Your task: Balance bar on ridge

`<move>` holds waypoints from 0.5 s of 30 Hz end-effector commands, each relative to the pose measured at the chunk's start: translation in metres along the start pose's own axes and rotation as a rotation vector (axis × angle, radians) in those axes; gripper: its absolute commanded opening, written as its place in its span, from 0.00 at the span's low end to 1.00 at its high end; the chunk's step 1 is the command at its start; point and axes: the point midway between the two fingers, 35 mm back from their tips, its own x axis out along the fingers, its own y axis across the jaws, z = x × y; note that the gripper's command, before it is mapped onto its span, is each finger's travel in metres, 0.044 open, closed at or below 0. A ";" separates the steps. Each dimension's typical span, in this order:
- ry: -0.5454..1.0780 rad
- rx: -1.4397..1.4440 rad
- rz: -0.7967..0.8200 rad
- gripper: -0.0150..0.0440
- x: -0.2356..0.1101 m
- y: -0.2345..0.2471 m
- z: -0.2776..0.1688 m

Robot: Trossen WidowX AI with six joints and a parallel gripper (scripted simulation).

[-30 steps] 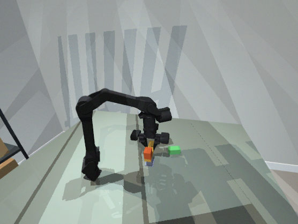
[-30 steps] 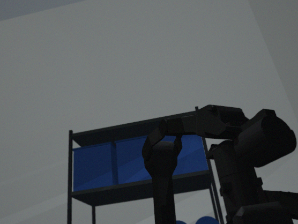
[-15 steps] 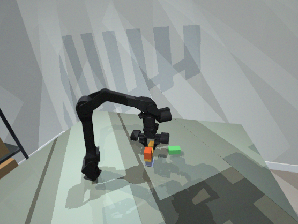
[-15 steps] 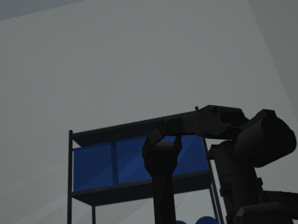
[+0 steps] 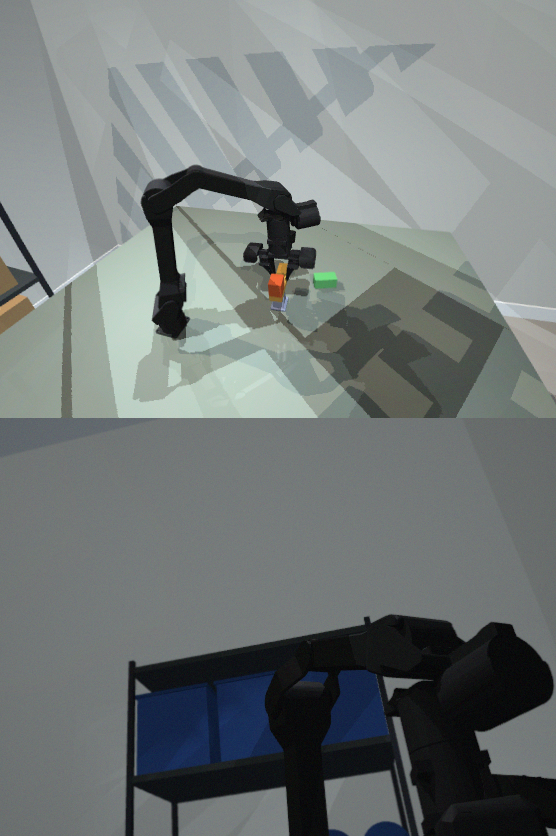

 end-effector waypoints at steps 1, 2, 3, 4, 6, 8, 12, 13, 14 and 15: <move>0.000 0.001 0.007 0.25 0.004 0.001 0.000; 0.000 0.001 0.007 0.25 0.004 0.001 0.000; 0.000 0.001 0.007 0.25 0.004 0.001 0.000; 0.000 0.001 0.007 0.25 0.004 0.001 0.000; 0.000 0.001 0.007 0.25 0.004 0.001 0.000; 0.000 0.001 0.007 0.25 0.004 0.001 0.000; 0.000 0.001 0.007 0.25 0.005 0.001 0.000; 0.000 0.001 0.007 0.25 0.005 0.001 0.000; 0.000 0.001 0.007 0.25 0.005 0.001 0.000; 0.000 0.001 0.007 0.25 0.005 0.001 0.000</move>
